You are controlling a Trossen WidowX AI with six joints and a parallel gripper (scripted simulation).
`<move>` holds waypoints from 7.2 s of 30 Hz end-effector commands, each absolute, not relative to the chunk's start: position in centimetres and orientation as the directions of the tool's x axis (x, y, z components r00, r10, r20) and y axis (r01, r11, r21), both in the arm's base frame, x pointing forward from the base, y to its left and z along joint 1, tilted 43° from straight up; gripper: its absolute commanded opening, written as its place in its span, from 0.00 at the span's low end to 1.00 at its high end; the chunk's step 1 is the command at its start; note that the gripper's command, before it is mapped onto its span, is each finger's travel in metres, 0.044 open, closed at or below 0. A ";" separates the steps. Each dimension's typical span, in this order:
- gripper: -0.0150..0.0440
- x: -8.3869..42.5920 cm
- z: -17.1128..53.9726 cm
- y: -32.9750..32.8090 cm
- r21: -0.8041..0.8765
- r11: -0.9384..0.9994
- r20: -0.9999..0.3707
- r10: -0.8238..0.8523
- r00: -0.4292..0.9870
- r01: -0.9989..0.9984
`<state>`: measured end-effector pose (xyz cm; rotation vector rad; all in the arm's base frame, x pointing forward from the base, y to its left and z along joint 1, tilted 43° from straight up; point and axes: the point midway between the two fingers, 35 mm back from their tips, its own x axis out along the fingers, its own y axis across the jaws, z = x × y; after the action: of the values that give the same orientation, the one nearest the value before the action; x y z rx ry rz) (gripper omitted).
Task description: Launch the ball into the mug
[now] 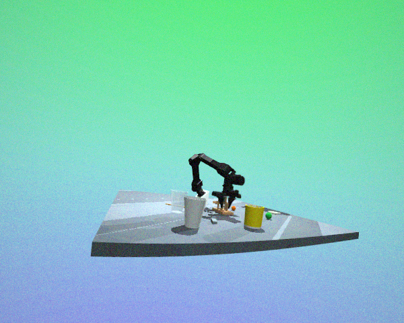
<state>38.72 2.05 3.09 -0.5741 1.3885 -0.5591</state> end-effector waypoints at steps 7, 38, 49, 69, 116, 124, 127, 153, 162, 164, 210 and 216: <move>0.57 38.8 3.2 2.1 -0.669 0.742 -0.737 -0.669 0.101 0.032; 1.00 37.2 12.6 11.0 -0.668 0.741 -0.741 -0.654 0.150 -0.071; 0.76 33.7 4.0 13.8 -0.660 0.751 -0.747 -0.652 0.132 -0.028; 0.76 26.0 -6.9 13.8 -0.662 0.748 -0.742 -0.662 0.104 0.034; 0.25 26.6 -9.5 11.6 -0.663 0.748 -0.742 -0.662 0.105 0.034; 0.25 26.1 -5.5 15.5 -0.659 0.752 -0.746 -0.658 0.104 0.032; 0.25 25.7 -3.9 16.9 -0.659 0.752 -0.746 -0.658 0.104 0.032; 0.25 26.3 3.3 11.1 -0.678 0.734 -0.733 -0.673 -0.098 0.026; 0.25 25.9 5.7 6.3 -0.673 0.739 -0.724 -0.653 -0.222 0.021; 0.25 25.8 6.1 5.6 -0.671 0.741 -0.723 -0.648 -0.240 0.020; 0.97 25.3 10.1 9.1 -0.588 0.809 -0.805 -0.586 -0.094 -0.006; 1.00 25.0 11.3 10.3 -0.567 0.823 -0.822 -0.568 -0.051 -0.028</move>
<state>24.69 10.60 11.75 -0.4839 1.5683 -0.4569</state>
